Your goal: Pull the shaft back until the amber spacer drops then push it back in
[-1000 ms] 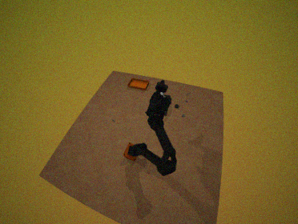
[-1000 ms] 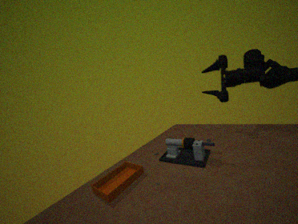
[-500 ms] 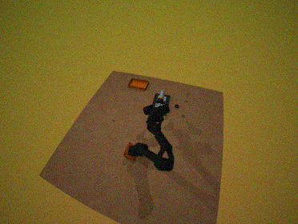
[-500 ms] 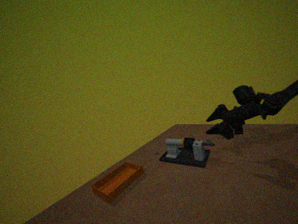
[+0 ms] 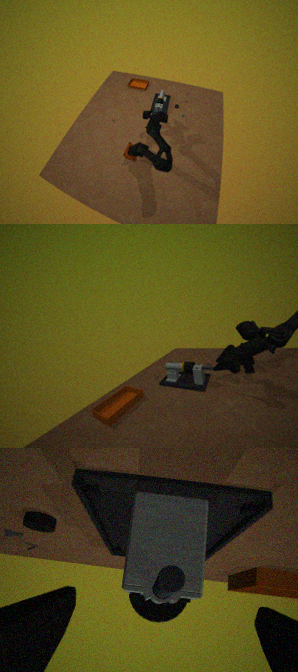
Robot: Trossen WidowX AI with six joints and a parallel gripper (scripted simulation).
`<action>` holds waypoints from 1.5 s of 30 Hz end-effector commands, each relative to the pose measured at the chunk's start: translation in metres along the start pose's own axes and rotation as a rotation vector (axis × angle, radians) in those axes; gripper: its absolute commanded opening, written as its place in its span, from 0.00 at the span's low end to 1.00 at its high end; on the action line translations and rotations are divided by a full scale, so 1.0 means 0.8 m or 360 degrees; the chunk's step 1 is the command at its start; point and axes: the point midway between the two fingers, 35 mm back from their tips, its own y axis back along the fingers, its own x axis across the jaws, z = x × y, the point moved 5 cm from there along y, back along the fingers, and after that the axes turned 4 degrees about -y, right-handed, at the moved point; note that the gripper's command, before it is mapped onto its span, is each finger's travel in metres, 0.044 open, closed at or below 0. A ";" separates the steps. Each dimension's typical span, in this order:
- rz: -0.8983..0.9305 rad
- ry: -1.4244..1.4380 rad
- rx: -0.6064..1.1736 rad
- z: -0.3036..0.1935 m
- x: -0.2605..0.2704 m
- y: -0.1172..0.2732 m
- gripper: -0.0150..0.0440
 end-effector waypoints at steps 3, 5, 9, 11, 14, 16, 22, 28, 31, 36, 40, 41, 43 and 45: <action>-0.0009 -0.0005 -0.0003 0.002 -0.001 0.000 1.00; -0.0009 -0.0005 -0.0003 0.002 -0.001 0.000 1.00; -0.0009 -0.0005 -0.0003 0.002 -0.001 0.000 1.00; -0.0009 -0.0005 -0.0003 0.002 -0.001 0.000 1.00; -0.0009 -0.0005 -0.0003 0.002 -0.001 0.000 1.00; -0.0009 -0.0005 -0.0003 0.002 -0.001 0.000 1.00; -0.0009 -0.0005 -0.0003 0.002 -0.001 0.000 1.00; -0.0009 -0.0005 -0.0003 0.002 -0.001 0.000 1.00; -0.0009 -0.0005 -0.0003 0.002 -0.001 0.000 1.00; -0.0009 -0.0005 -0.0003 0.001 -0.001 -0.003 1.00; -0.0009 -0.0005 -0.0003 0.001 -0.001 -0.010 1.00; -0.0009 -0.0005 -0.0003 0.000 -0.001 -0.012 1.00; -0.0008 -0.0005 -0.0003 0.000 -0.001 -0.016 1.00; -0.0008 -0.0005 -0.0003 0.000 -0.001 -0.020 1.00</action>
